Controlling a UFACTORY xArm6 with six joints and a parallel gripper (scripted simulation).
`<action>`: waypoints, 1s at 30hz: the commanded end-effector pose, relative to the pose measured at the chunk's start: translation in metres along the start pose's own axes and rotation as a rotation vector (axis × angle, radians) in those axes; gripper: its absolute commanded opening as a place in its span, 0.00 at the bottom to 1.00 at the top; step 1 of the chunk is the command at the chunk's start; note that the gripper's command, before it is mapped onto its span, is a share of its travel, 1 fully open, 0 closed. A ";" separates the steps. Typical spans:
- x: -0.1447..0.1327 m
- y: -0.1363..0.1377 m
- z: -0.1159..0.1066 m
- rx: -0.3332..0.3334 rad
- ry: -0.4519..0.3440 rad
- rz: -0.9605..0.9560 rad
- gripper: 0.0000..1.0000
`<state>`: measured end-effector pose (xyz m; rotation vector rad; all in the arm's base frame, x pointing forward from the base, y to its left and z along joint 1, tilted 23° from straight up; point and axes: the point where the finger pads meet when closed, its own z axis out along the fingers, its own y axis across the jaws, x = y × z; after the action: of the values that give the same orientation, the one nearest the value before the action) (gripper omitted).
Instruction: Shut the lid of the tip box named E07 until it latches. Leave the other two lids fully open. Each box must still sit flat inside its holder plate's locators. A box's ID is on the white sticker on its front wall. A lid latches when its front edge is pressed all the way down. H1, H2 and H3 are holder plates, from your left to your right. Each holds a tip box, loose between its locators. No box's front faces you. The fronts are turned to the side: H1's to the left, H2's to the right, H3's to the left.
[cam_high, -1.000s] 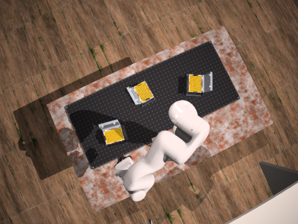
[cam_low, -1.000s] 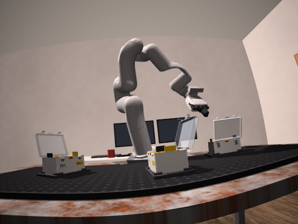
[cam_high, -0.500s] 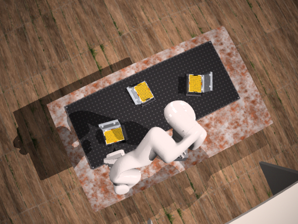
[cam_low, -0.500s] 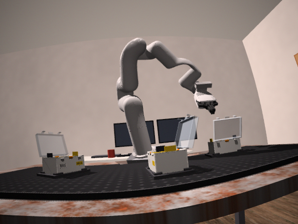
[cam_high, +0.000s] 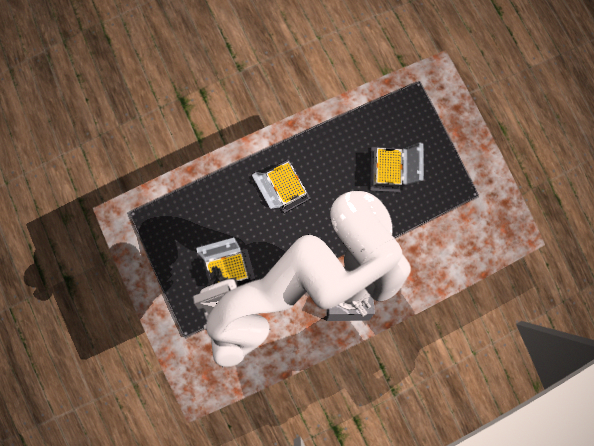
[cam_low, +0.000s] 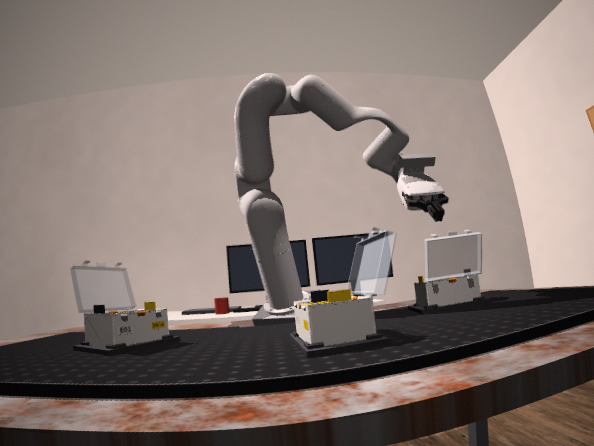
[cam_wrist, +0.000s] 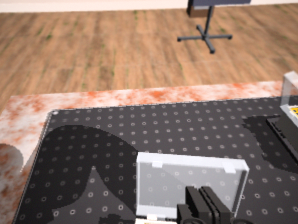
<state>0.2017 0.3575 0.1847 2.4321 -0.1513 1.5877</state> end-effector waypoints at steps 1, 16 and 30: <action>0.008 0.000 0.007 0.000 -0.066 0.009 0.00; 0.055 0.008 0.052 -0.016 -0.496 0.049 0.00; 0.097 0.016 0.094 -0.027 -0.783 0.076 0.00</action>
<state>0.3186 0.3219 0.2366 2.9042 -0.3943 0.5771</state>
